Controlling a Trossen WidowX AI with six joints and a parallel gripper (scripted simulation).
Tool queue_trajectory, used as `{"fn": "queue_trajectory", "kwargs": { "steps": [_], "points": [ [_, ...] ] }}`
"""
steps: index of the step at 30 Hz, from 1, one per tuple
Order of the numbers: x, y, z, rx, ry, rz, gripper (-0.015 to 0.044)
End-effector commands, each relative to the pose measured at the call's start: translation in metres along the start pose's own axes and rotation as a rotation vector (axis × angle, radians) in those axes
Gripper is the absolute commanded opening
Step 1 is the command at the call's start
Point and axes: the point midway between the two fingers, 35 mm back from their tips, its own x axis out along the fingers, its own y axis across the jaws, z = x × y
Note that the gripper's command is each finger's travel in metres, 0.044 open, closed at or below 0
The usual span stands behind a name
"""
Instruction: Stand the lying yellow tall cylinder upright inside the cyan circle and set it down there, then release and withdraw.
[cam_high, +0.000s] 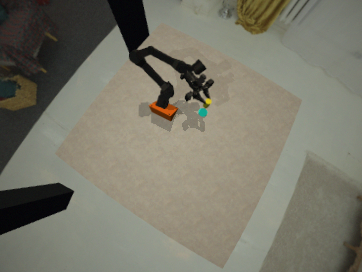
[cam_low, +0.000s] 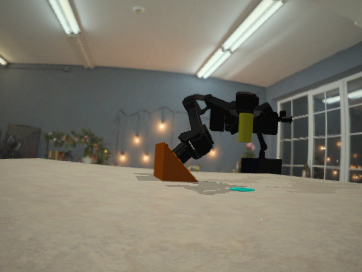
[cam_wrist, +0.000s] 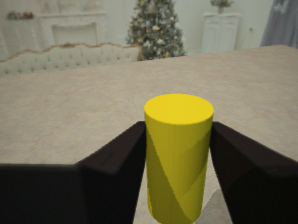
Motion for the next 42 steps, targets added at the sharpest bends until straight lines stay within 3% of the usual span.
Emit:
{"fn": "queue_trajectory", "kwargs": {
  "steps": [1,18,42],
  "points": [
    [-0.001,0.000,0.001,0.019,-0.016,0.007,0.0105],
    [0.000,0.000,-0.001,0.020,-0.014,0.006,0.0105],
    [0.010,0.002,-0.076,0.025,-0.005,-0.006,0.0105]
  ]
}}
